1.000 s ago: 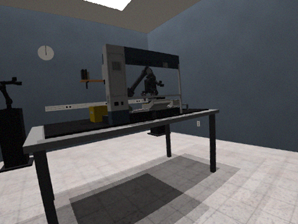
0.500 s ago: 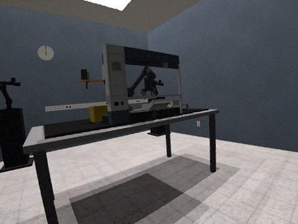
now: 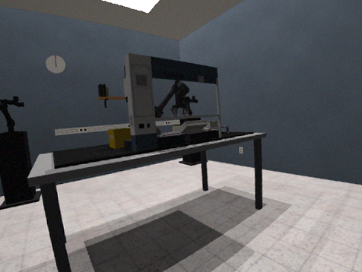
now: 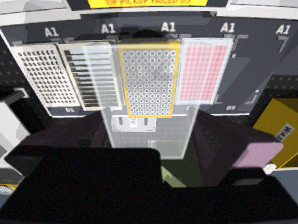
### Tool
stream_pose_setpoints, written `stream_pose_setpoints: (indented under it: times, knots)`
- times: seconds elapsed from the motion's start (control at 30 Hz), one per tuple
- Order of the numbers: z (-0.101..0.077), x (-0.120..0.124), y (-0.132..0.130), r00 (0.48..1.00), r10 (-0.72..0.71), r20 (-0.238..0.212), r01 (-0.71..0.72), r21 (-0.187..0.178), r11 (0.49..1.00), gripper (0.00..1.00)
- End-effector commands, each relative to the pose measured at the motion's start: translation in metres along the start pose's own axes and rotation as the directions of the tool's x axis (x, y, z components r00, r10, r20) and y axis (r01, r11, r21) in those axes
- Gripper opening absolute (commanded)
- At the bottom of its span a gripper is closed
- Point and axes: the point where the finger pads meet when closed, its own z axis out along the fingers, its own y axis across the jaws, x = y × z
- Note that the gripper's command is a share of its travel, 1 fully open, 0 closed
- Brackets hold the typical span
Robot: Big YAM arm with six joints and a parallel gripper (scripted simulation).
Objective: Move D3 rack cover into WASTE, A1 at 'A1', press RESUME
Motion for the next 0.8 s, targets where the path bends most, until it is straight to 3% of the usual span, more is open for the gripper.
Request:
stream_pose_setpoints:
  times: [0.0, 0.23, 0.3, 0.33, 0.4, 0.77]
  knots:
    - [-0.027, -0.017, 0.003, 0.998, -0.039, 0.046, 0.038, 0.016, 0.999, 0.00]
    - [-0.038, -0.016, 0.003, 0.998, -0.040, 0.046, 0.040, 0.017, 0.999, 0.00]
    - [-0.038, -0.016, 0.003, 0.998, -0.040, 0.046, 0.040, 0.017, 0.999, 0.00]
    - [-0.028, -0.007, 0.002, 0.999, -0.029, 0.016, 0.029, 0.008, 1.000, 0.00]
    - [-0.043, -0.016, 0.002, 0.998, -0.037, 0.044, 0.036, 0.016, 0.999, 0.00]
    - [-0.060, -0.013, 0.004, 0.998, -0.040, 0.039, 0.039, 0.017, 0.999, 0.00]
